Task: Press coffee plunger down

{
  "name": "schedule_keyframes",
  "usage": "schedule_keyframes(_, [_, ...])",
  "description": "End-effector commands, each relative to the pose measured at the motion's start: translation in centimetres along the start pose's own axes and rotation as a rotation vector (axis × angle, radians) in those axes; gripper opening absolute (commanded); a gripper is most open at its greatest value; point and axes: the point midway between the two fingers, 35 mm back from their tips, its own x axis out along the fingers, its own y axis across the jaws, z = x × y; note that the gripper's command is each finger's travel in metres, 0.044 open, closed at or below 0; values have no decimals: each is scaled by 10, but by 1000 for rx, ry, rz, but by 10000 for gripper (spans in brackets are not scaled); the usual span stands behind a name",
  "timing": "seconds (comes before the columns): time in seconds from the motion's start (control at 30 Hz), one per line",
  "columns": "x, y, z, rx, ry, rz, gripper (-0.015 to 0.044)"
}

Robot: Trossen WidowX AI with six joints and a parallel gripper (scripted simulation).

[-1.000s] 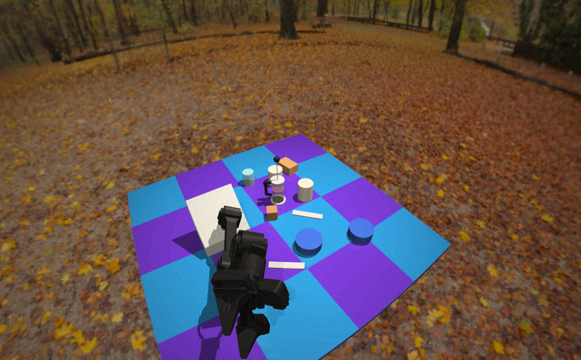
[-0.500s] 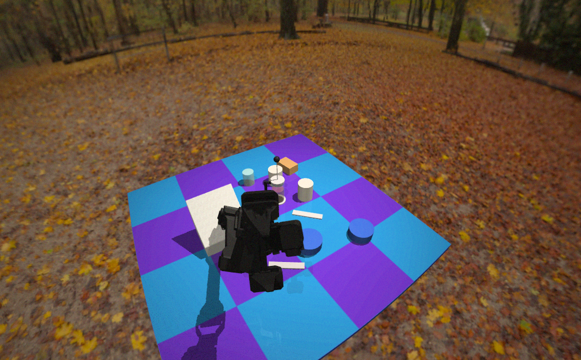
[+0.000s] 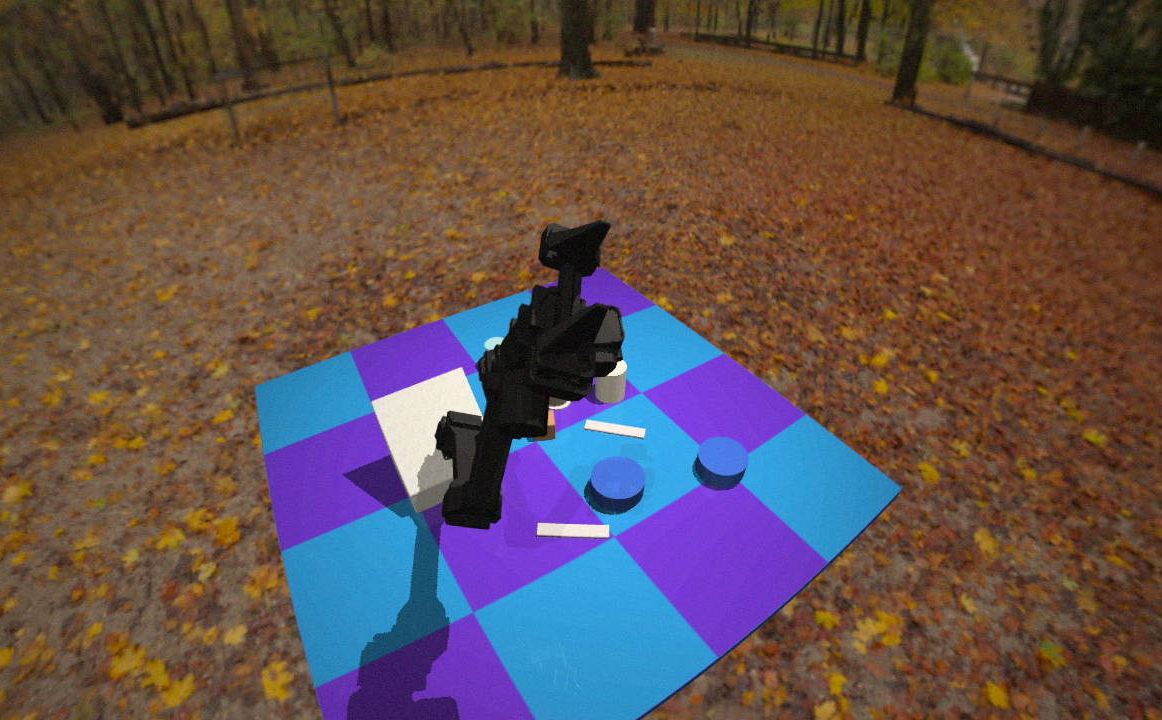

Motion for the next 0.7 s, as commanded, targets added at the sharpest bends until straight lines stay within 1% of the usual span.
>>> schedule_keyframes(0.0, [-12, -76, 8, -141, -51, -220, 440])
schedule_keyframes(0.13, [-33, -139, 16, -280, -69, -417, 440])
schedule_keyframes(0.3, [-72, -212, 28, -472, -62, -671, 440])
schedule_keyframes(0.5, [-138, -288, 41, -713, 12, -991, 440])
schedule_keyframes(0.67, [-206, -337, 54, -923, 127, -1261, 440])
